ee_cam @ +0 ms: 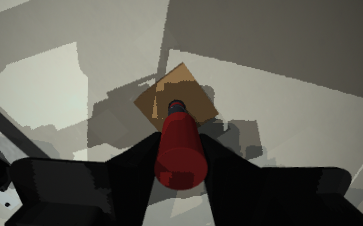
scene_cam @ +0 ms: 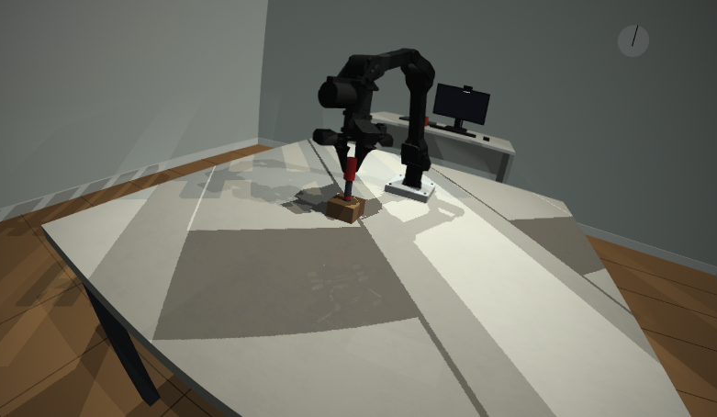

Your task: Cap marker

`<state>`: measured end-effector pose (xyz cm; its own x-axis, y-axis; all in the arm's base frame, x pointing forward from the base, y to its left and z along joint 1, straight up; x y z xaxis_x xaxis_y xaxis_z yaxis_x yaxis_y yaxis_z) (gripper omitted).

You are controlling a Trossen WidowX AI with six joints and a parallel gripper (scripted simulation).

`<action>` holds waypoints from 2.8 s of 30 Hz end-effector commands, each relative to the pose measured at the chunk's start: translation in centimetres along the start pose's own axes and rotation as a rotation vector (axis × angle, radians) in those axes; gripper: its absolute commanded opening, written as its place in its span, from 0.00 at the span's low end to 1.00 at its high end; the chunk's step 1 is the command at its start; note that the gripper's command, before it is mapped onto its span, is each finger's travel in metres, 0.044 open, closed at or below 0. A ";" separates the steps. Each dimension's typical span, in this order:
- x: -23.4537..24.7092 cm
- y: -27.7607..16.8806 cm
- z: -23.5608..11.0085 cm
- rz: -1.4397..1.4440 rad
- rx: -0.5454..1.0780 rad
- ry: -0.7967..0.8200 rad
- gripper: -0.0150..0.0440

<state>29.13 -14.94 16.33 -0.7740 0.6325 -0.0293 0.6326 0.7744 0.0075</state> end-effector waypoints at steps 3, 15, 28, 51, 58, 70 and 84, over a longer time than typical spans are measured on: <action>0.1 -0.1 1.2 -0.006 0.004 0.005 0.25; 0.2 -0.1 3.1 -0.006 0.004 0.005 0.25; 0.2 -0.1 3.9 -0.006 0.004 0.005 0.25; 0.2 -0.1 3.8 0.000 0.001 0.005 0.97; 0.0 0.0 -0.6 0.000 0.001 0.005 1.00; 0.3 0.0 -3.3 0.341 0.003 0.005 0.78; 0.5 0.1 -2.7 0.878 0.005 0.003 0.25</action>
<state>28.82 -14.53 19.22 -0.0778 0.9969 -0.0129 0.9966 0.0781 0.0250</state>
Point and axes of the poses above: the point midway between the two fingers, 35 mm back from their tips, its own z axis out along the fingers, its own x axis across the jaws, y = z × x, the point moved 3 cm from there along -z, back along the fingers, and after that the axes turned 11 degrees about -z, right-handed, at the moved point
